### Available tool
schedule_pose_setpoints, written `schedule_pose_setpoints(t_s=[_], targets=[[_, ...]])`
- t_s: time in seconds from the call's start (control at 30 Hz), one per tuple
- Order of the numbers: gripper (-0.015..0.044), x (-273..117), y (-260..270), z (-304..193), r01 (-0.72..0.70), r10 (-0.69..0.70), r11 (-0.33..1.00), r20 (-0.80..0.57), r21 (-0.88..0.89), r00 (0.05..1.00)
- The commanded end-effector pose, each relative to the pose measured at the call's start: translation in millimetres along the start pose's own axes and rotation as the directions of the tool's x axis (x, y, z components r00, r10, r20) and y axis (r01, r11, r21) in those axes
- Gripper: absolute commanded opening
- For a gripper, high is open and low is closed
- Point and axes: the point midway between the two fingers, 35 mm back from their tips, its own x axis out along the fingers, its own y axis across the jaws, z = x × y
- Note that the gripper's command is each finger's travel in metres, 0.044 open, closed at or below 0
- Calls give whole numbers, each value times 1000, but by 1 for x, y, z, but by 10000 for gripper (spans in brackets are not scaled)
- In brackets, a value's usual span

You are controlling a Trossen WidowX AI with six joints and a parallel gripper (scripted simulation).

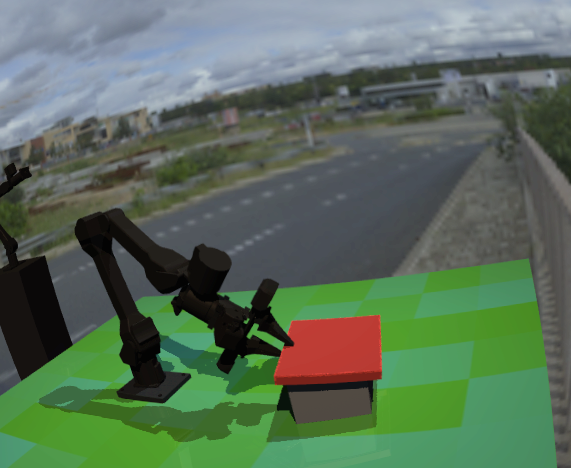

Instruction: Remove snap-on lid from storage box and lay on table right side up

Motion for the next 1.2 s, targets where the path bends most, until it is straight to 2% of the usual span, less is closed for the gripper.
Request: schedule_pose_setpoints(t_s=[0.0,1.17], targets=[[0,0,0,0,0,0,1000,1,2,1000],[0,-18,32,0,1,-1,1000,3,5,1000]])
